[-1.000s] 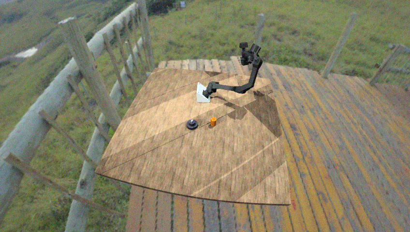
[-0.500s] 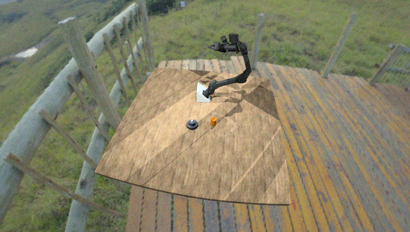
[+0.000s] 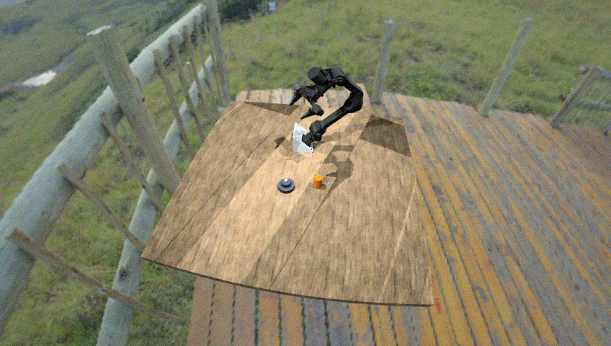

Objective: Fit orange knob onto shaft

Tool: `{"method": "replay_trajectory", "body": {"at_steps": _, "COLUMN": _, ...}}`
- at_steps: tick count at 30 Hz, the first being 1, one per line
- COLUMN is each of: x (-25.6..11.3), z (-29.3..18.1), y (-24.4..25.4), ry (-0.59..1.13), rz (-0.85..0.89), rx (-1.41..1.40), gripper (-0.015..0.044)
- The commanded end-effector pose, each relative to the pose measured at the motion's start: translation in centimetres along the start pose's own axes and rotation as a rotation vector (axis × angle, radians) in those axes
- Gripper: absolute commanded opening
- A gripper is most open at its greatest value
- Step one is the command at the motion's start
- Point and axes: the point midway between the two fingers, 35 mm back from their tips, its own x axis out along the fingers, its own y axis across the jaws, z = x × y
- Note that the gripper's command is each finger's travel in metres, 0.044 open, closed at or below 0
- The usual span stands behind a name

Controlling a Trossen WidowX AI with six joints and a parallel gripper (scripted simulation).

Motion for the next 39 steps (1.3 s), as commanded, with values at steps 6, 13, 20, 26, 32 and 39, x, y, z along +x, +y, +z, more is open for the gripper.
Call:
{"method": "replay_trajectory", "body": {"at_steps": 6, "x": 8.0, "z": -3.4, "y": 13.6, "ry": 0.297, "rz": 0.412, "rx": -0.641, "gripper": 0.044}}
{"method": "replay_trajectory", "body": {"at_steps": 13, "x": 11.4, "z": -9.9, "y": 21.8, "ry": 0.494, "rz": 0.711, "rx": -1.014, "gripper": 0.044}}
{"method": "replay_trajectory", "body": {"at_steps": 20, "x": 11.3, "z": -10.1, "y": 22.5, "ry": 0.499, "rz": 0.719, "rx": -1.023, "gripper": 0.044}}
{"method": "replay_trajectory", "body": {"at_steps": 26, "x": 13.3, "z": -12.7, "y": 23.7, "ry": 0.499, "rz": 0.72, "rx": -1.023, "gripper": 0.044}}
{"method": "replay_trajectory", "body": {"at_steps": 32, "x": 14.3, "z": -13.6, "y": 24.2, "ry": 0.498, "rz": 0.721, "rx": -1.023, "gripper": 0.044}}
{"method": "replay_trajectory", "body": {"at_steps": 39, "x": 14.8, "z": -14.0, "y": 24.5, "ry": 0.498, "rz": 0.721, "rx": -1.023, "gripper": 0.044}}
